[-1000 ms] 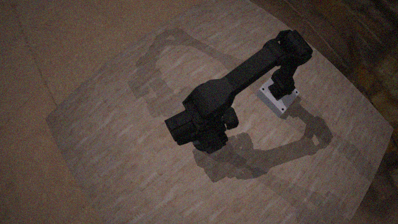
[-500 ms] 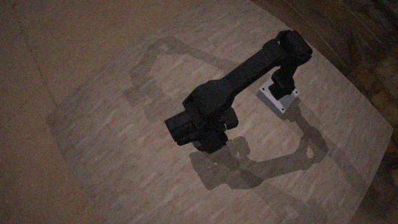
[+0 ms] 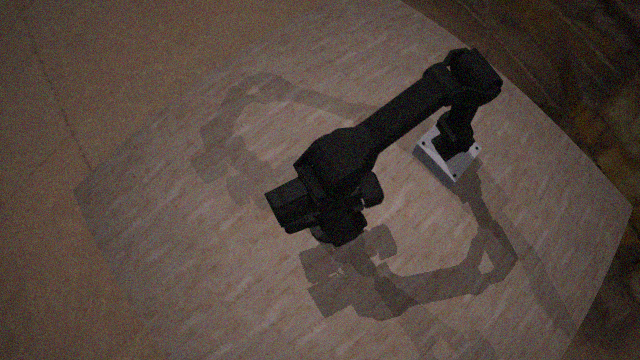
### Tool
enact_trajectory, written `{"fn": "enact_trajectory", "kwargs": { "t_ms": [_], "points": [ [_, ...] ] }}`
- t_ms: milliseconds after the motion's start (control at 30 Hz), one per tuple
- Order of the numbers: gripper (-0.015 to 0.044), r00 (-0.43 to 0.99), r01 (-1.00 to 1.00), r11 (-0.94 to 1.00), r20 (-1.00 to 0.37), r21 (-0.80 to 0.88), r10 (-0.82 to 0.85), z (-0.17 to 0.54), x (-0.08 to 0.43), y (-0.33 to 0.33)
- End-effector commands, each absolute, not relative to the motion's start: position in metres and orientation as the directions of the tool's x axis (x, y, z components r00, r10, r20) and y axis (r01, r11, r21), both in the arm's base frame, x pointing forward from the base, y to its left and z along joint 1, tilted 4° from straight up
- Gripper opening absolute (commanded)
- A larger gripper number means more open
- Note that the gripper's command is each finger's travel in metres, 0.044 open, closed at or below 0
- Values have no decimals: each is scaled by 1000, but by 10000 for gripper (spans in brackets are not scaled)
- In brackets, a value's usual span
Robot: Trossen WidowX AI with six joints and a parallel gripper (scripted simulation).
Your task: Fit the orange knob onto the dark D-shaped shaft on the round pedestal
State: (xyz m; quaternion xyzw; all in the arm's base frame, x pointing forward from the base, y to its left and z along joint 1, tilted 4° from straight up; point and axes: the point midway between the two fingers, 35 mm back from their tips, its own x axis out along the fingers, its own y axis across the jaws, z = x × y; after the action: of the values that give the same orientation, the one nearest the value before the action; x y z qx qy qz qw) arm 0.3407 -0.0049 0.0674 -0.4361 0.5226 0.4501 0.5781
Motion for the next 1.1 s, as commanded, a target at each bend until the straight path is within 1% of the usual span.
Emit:
{"fn": "enact_trajectory", "kwargs": {
  "t_ms": [0, 233, 1067],
  "points": [
    [0, 52, -979, 199, -996, -38, 66, 71, 341, -5],
    [0, 52, -999, 0, -996, -52, 66, 69, 342, -5],
    [0, 52, -999, 0, -996, -52, 66, 66, 342, -4]
  ]
}}
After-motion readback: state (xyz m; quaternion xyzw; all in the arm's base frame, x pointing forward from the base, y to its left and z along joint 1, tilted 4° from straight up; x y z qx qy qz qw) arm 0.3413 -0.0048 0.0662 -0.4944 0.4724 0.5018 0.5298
